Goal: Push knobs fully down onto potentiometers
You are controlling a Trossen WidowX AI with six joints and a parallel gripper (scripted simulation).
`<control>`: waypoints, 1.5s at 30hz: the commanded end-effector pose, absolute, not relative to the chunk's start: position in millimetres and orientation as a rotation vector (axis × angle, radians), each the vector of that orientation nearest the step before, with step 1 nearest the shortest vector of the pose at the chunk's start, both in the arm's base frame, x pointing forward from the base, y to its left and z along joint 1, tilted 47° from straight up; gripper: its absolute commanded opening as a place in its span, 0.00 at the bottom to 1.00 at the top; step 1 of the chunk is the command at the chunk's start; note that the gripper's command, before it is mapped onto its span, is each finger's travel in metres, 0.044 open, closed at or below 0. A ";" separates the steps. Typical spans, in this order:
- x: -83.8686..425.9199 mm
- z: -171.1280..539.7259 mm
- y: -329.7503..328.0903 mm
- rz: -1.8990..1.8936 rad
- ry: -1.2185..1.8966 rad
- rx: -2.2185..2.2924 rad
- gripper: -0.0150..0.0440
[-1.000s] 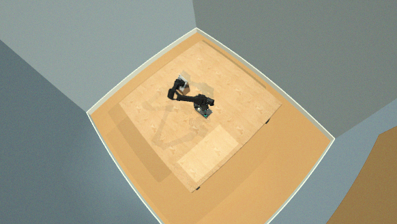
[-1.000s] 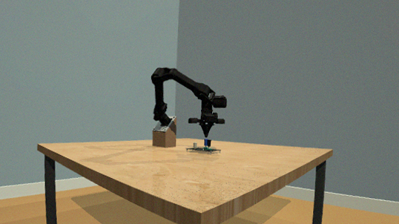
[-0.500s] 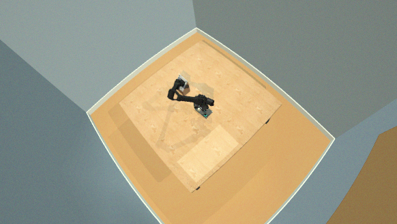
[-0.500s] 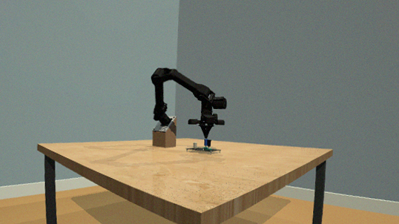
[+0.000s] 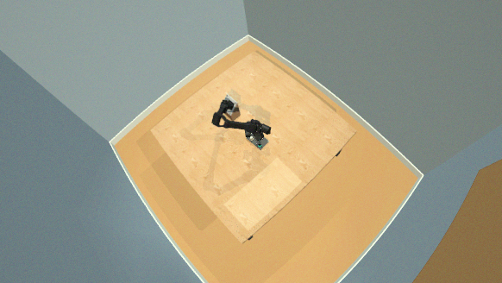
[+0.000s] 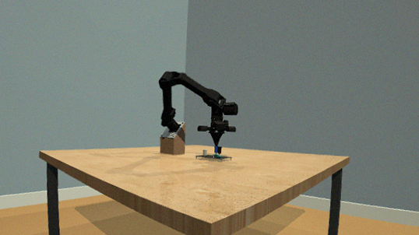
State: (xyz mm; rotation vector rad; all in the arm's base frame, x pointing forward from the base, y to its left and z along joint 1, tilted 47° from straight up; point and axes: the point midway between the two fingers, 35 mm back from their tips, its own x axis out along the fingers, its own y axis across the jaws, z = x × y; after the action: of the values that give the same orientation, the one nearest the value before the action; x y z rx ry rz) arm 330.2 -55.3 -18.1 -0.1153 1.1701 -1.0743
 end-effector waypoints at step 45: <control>330.4 -20.6 -58.4 -1.074 1.168 -0.120 0.25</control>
State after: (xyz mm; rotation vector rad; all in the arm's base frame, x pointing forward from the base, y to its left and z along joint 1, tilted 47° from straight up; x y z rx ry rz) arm 329.8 -56.7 -20.1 -0.1206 1.1710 -1.0714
